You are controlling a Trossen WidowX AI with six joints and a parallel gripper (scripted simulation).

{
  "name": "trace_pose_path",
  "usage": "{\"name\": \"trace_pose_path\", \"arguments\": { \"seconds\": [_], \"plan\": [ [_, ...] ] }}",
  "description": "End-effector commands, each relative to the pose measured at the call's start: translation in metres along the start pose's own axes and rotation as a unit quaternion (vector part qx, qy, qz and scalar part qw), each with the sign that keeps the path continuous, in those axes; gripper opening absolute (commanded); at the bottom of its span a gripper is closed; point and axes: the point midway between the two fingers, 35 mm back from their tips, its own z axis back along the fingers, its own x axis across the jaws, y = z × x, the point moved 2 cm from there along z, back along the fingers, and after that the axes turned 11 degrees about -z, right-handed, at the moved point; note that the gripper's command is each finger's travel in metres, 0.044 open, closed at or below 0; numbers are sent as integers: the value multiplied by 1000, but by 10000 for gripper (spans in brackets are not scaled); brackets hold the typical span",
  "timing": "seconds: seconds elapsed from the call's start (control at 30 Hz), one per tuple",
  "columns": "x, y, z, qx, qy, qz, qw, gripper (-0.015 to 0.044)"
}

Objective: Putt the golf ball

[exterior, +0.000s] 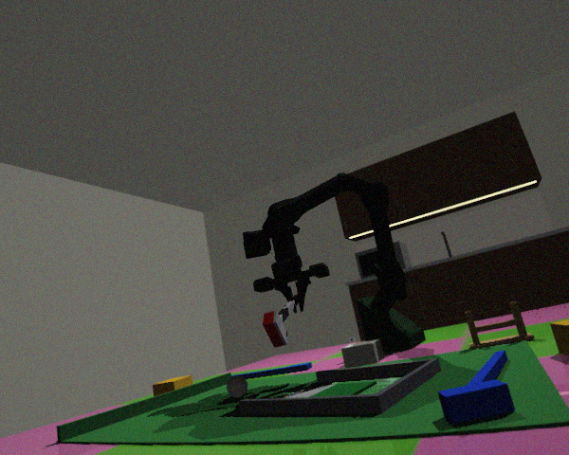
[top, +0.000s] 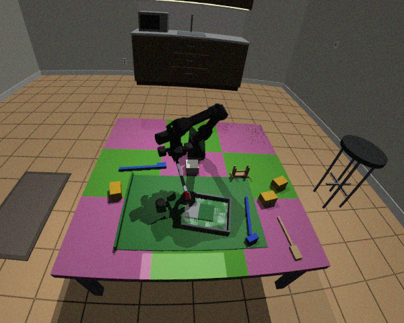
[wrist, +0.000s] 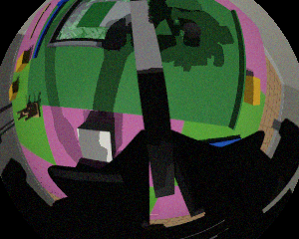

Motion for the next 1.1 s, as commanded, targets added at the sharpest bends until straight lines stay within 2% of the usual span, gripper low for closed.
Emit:
{"name": "trace_pose_path", "arguments": {
  "seconds": [0.0,0.37,0.6,0.87,1.07],
  "plan": [
    [-26,7,3,0,10,-63,998,0],
    [-87,37,-1,12,25,-222,975,0],
    [-88,38,-6,12,25,-225,974,0],
    [-89,39,-40,12,24,-225,974,0],
    [-89,39,-43,12,24,-225,974,0]
  ]
}}
